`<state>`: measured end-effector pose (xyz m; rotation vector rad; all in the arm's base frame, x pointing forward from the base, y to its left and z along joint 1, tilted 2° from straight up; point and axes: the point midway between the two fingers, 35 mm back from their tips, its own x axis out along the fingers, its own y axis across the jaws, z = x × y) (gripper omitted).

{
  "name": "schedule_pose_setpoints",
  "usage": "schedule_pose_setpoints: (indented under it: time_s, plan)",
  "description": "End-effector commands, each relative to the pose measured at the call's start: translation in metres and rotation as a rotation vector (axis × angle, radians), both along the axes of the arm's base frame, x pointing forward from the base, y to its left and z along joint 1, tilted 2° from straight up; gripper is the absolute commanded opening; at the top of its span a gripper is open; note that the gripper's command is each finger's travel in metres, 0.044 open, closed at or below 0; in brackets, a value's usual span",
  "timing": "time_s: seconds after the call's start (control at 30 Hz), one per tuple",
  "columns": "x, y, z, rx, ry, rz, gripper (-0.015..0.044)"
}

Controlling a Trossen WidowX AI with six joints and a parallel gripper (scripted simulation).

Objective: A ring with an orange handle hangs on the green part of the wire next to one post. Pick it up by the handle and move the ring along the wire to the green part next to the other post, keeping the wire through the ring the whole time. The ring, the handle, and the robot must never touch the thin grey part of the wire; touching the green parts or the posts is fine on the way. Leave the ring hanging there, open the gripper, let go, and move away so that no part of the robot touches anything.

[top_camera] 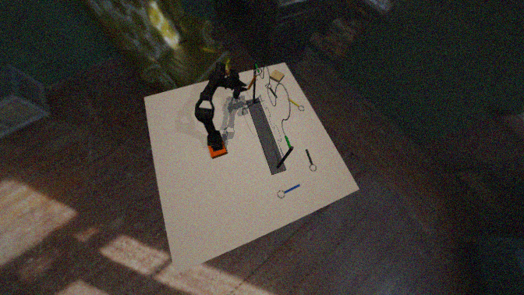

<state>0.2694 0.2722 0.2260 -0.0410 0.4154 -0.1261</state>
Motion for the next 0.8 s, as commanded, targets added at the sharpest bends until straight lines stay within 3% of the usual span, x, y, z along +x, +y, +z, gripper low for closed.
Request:
schedule_pose_setpoints:
  time_s: [0.0,0.57,0.77]
  plan:
    - [-0.002,-0.002,0.004,0.004,-0.008,-0.01,0.016]
    - [-0.002,-0.002,0.004,0.004,-0.008,-0.01,0.016]
    - [-0.045,0.005,0.022,0.002,-0.002,-0.004,0.0318]
